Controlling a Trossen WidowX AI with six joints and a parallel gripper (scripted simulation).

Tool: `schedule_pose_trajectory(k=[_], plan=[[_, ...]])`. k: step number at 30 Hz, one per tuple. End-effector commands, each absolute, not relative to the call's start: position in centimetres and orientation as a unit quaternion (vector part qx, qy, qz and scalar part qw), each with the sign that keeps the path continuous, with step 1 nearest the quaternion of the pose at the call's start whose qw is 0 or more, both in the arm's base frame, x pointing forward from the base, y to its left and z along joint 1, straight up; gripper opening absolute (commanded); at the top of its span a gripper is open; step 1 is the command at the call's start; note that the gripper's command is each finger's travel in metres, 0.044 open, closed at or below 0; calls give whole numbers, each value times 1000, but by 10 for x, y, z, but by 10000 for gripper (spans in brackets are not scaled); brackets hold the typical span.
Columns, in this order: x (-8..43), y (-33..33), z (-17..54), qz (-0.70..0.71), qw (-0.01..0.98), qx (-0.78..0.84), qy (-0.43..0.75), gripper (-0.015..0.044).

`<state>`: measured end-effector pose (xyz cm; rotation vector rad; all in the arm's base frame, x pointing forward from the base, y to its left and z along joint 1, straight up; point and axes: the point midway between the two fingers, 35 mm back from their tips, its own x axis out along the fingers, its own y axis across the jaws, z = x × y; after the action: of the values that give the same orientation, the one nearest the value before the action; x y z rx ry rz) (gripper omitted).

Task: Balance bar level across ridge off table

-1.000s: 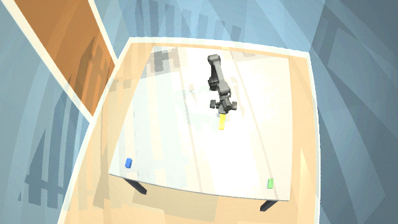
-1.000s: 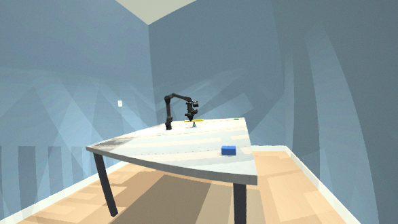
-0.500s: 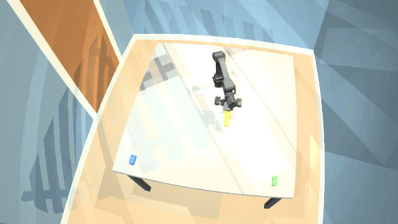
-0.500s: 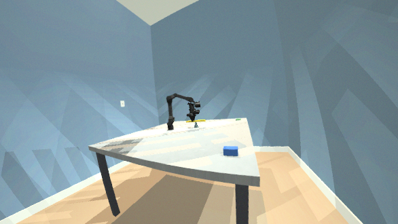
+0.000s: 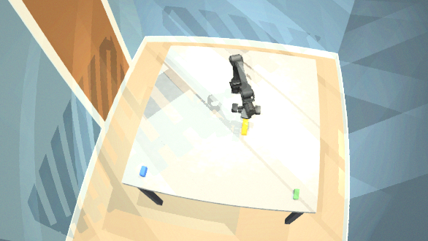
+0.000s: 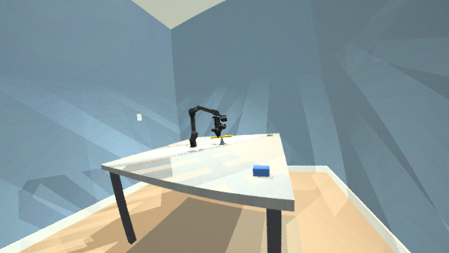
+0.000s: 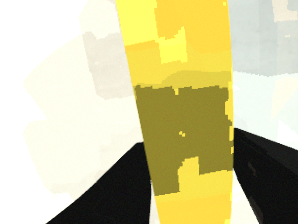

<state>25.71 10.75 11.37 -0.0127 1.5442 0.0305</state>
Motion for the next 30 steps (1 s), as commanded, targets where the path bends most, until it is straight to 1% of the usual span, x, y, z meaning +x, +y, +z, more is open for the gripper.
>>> schedule_pose_trajectory(k=[1, 27, 28, 30], plan=[[257, 107, 114, 14, 716, -6, 698, 168], [257, 107, 114, 14, 716, -6, 698, 173], [257, 107, 114, 14, 716, -6, 698, 185], [257, 107, 114, 14, 716, -6, 698, 185]])
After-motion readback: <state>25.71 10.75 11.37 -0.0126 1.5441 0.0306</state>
